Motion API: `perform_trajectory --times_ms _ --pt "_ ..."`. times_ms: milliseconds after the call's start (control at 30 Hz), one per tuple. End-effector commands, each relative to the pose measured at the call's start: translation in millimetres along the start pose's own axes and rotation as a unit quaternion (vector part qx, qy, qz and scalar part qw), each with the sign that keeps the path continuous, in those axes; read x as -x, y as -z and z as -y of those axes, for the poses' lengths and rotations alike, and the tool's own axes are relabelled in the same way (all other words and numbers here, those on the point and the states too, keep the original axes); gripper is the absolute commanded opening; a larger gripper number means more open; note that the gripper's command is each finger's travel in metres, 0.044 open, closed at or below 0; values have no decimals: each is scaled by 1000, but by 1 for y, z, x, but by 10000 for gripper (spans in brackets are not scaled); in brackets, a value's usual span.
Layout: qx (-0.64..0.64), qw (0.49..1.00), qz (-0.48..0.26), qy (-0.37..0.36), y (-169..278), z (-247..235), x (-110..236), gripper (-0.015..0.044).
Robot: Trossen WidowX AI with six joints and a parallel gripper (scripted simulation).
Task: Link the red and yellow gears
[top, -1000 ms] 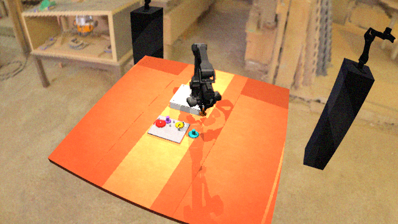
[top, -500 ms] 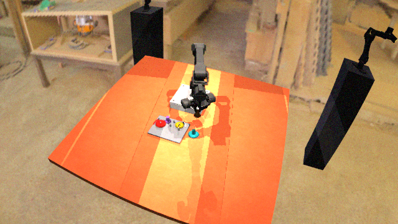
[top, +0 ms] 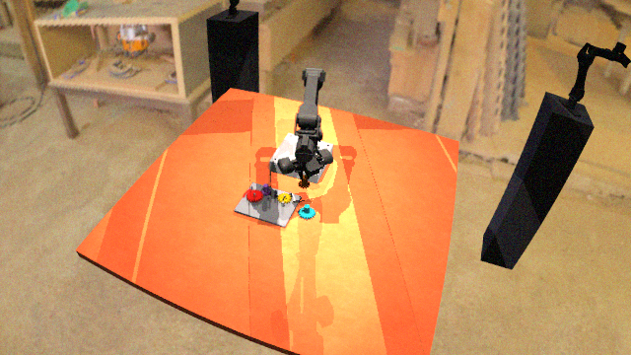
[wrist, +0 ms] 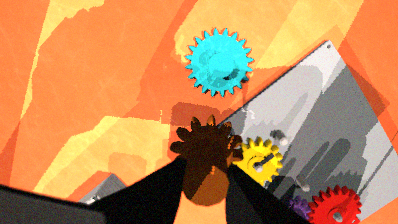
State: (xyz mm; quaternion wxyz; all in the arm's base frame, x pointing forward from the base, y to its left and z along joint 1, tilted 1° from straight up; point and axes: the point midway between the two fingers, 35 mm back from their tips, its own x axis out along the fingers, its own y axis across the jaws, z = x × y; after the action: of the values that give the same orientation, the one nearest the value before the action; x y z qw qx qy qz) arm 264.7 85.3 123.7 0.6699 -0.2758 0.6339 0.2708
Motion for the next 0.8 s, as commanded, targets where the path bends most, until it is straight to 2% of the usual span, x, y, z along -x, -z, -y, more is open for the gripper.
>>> perform_trajectory --times_ms 0,767 --pt "2 1000 -3 -3 6 4 -5 0" --pt "2 1000 -5 -2 35 41 -23 0"
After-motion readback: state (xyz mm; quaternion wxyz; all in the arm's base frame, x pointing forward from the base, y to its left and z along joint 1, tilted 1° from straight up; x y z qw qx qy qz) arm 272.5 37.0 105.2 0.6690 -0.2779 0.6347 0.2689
